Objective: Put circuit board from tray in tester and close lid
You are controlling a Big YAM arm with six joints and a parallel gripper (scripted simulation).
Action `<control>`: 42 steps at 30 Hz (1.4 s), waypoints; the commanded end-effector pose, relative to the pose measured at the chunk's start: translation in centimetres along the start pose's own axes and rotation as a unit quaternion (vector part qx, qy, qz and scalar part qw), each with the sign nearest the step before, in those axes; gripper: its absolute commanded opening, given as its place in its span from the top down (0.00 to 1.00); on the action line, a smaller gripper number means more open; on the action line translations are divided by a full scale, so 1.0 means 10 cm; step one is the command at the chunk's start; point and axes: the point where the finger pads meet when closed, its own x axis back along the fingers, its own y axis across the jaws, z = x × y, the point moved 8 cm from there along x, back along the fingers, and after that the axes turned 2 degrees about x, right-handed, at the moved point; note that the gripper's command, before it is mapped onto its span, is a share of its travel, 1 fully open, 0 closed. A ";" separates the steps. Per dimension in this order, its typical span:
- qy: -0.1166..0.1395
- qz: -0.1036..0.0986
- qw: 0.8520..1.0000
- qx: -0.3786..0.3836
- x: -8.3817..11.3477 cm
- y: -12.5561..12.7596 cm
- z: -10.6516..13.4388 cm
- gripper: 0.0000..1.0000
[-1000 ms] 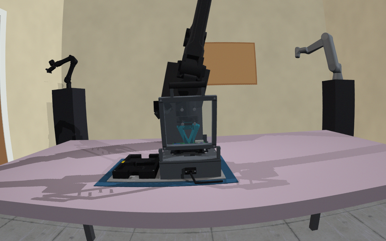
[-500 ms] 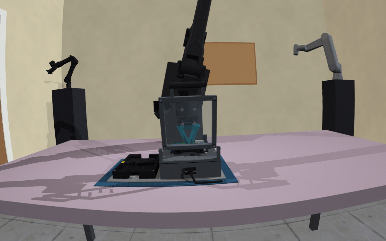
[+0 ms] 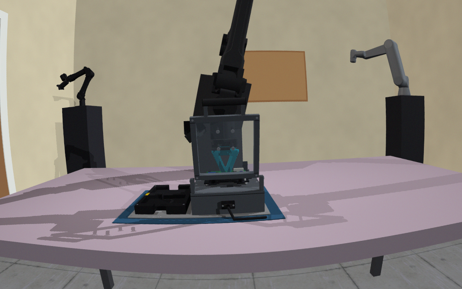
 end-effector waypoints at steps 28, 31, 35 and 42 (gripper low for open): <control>-0.001 -0.009 1.000 0.010 0.03 0.02 0.06 0.28; -0.001 -0.009 1.000 0.011 0.03 0.03 0.06 0.28; -0.001 -0.010 1.000 0.011 0.03 0.03 0.06 0.28; -0.001 -0.010 1.000 0.011 0.03 0.04 0.06 0.28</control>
